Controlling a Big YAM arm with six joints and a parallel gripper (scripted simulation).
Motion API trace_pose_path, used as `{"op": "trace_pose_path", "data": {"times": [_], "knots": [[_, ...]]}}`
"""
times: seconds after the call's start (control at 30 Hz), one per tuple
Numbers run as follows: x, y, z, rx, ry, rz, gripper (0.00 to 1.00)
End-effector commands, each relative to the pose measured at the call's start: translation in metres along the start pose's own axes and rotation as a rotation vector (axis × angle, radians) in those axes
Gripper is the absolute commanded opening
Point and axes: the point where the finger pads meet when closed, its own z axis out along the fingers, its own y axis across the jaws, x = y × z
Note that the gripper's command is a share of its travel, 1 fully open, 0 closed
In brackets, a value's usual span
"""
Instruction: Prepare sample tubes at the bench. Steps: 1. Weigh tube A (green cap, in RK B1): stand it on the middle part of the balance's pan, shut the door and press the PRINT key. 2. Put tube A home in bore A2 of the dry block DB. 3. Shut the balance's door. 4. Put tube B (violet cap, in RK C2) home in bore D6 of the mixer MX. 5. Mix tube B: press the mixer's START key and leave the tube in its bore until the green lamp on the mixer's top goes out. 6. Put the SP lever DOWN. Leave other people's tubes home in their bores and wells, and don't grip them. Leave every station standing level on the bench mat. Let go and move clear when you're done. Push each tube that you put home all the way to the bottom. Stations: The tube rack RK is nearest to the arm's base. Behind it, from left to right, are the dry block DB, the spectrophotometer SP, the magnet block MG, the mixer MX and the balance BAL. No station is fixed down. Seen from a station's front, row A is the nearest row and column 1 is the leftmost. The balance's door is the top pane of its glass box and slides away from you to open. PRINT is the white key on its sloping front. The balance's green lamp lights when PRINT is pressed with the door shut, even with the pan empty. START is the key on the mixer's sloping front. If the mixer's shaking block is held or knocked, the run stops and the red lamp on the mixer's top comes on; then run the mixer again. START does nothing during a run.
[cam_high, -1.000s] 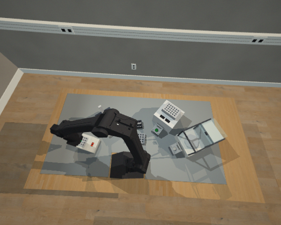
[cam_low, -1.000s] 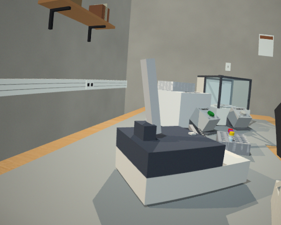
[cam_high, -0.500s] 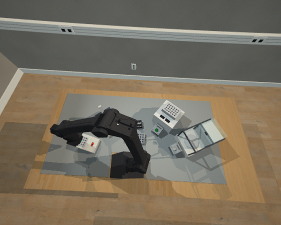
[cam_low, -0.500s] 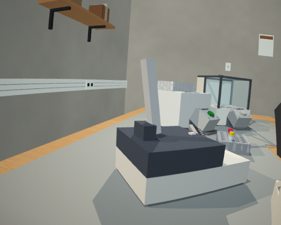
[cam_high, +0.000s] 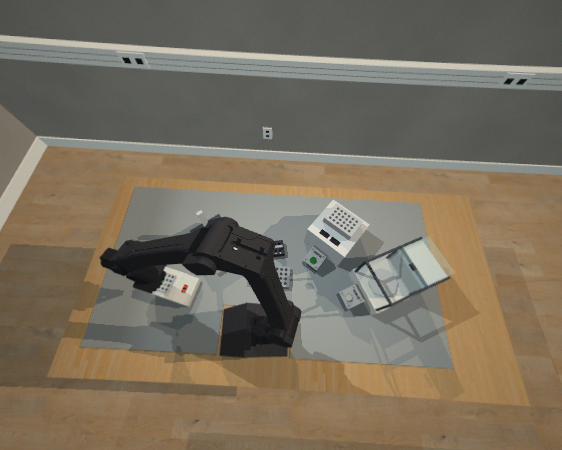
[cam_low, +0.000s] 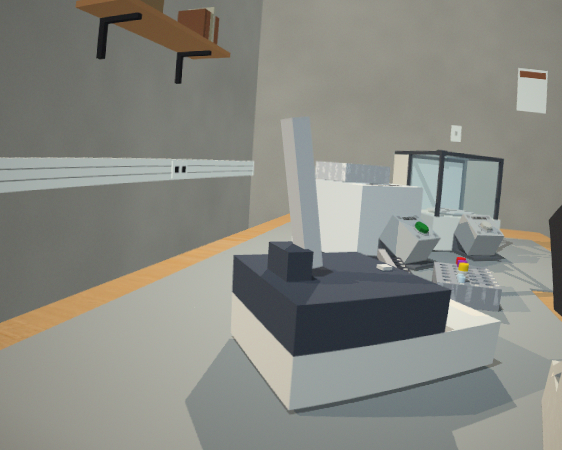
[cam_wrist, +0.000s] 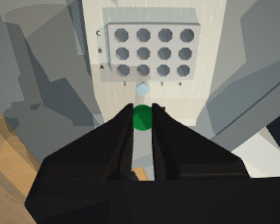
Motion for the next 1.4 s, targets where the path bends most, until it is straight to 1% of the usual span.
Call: {"op": "trace_pose_path", "data": {"times": [0.0, 0.03, 0.07, 0.13, 0.23, 0.3, 0.33, 0.43, 0.6, 0.67, 0.7, 0.73, 0.87, 0.9, 1.37], "knots": [[-0.004, -0.004, -0.012, 0.003, -0.043, 0.003, 0.09], [-0.011, -0.002, -0.010, 0.003, -0.036, 0.005, 0.09], [-0.004, -0.005, -0.009, 0.001, -0.040, 0.003, 0.09], [0.002, -0.004, 0.013, -0.003, -0.002, 0.000, 0.09], [0.002, -0.004, 0.018, -0.003, -0.001, 0.000, 0.09], [0.002, -0.004, 0.018, -0.003, -0.001, 0.000, 0.09], [-0.022, -0.007, 0.005, -0.002, -0.050, 0.014, 0.09], [-0.022, -0.007, 0.011, -0.002, -0.047, 0.009, 0.09], [-0.010, -0.005, 0.027, -0.002, -0.022, 0.004, 0.09], [-0.012, -0.004, 0.023, 0.000, -0.030, 0.005, 0.09], [-0.012, -0.003, 0.015, 0.003, -0.035, 0.005, 0.09], [-0.017, -0.007, 0.011, 0.001, -0.056, 0.010, 0.09], [-0.017, -0.007, 0.012, 0.001, -0.056, 0.010, 0.09], [-0.012, -0.003, 0.015, 0.003, -0.035, 0.005, 0.09], [-0.012, -0.003, 0.015, 0.003, -0.035, 0.005, 0.09]]}}
